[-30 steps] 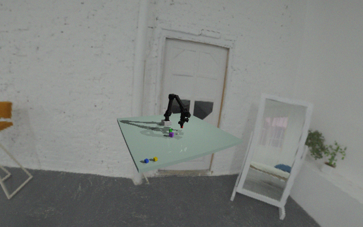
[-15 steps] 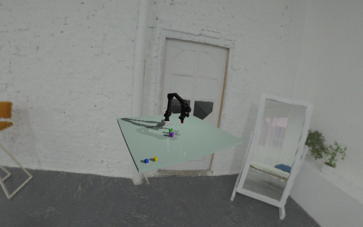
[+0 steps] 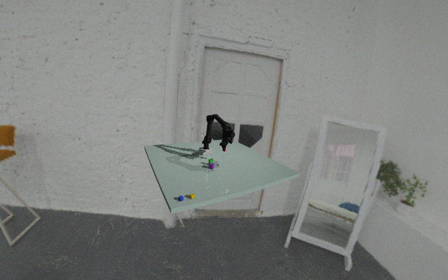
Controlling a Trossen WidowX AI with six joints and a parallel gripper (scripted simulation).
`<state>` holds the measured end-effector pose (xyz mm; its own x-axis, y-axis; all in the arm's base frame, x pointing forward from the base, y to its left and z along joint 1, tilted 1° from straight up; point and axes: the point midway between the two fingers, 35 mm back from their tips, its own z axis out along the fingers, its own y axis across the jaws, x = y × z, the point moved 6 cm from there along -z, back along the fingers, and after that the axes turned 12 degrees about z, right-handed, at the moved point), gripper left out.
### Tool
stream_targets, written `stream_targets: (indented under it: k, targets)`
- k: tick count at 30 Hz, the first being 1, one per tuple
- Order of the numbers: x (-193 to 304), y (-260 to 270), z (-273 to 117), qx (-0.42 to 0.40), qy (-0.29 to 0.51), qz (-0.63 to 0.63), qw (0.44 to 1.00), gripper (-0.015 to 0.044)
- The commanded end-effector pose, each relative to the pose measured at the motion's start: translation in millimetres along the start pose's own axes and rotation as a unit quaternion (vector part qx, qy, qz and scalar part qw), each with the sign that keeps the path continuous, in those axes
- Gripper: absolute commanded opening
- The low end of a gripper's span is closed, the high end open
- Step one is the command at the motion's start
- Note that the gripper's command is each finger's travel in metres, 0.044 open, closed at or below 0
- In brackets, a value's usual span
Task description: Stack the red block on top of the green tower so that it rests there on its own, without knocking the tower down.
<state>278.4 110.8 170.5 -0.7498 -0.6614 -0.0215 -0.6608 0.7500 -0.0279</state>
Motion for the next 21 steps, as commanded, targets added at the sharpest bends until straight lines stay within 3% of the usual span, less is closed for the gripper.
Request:
stream_targets:
  k: [1, 21]
  targets:
    - [3, -22, 1, -0.002, 0.002, 0.001, 1.000, 0.0000]
    - [50, -122, 0, 0.003, 0.005, 0.000, 1.000, 0.0000]
